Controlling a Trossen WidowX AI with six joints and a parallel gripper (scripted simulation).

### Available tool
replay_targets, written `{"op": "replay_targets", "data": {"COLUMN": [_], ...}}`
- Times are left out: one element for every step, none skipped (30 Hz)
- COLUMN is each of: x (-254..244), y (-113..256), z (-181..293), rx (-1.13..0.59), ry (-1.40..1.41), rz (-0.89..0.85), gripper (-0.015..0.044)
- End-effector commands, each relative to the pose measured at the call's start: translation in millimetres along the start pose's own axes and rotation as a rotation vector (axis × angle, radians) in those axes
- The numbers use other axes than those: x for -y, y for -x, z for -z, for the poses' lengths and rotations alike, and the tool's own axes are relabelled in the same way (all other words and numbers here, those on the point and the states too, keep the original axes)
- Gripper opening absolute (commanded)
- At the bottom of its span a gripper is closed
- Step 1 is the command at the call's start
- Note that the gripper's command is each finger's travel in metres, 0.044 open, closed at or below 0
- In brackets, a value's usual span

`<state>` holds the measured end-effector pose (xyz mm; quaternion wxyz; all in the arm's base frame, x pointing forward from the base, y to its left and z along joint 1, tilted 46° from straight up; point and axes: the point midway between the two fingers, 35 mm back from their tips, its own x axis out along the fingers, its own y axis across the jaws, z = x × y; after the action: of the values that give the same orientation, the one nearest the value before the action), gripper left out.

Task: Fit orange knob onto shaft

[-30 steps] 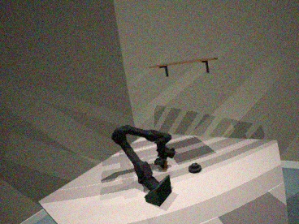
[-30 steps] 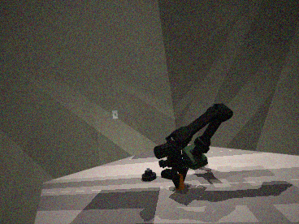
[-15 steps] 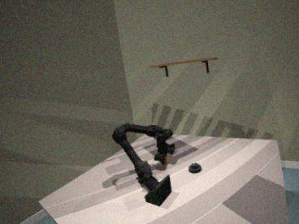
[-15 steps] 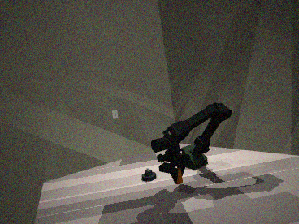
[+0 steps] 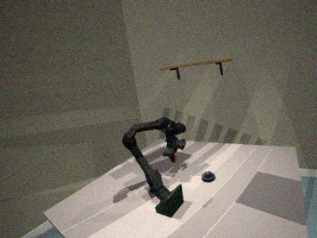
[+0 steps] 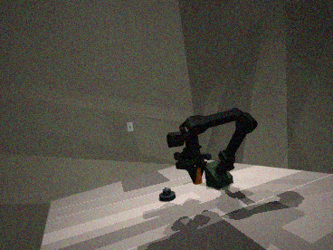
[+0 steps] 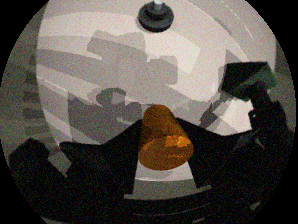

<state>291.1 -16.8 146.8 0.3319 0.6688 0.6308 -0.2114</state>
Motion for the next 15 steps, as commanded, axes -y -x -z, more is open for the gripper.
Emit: {"op": "replay_targets", "data": {"x": [3,3,4,4,3,4,4,4,5,5,6,7,8,9,10], "y": [22,24,25,25,25,25,25,25,26,27,28,29,31,32,34], "z": [1,1,1,1,1,1,1,1,1,0,0,-1,-1,-1,-2], "rx": [0.002,0.001,0.000,0.000,0.000,0.000,0.000,0.000,0.000,-0.001,-0.001,-0.001,-0.001,-0.002,-0.002], "ry": [0.003,0.003,0.004,0.004,0.003,0.003,0.002,0.002,0.001,0.000,0.000,-0.001,-0.002,-0.002,-0.003], "rz": [-0.005,-0.005,-0.005,-0.005,-0.006,-0.010,-0.017,-0.027,-0.038,-0.052,-0.068,-0.087,-0.107,-0.128,-0.149], "gripper": [0.0000,0.0000,0.0000,0.0000,0.0000,0.0000,0.0000,0.0000,0.0000,0.0000,0.0000,0.0000,0.0000,0.0000,0.0000]}}
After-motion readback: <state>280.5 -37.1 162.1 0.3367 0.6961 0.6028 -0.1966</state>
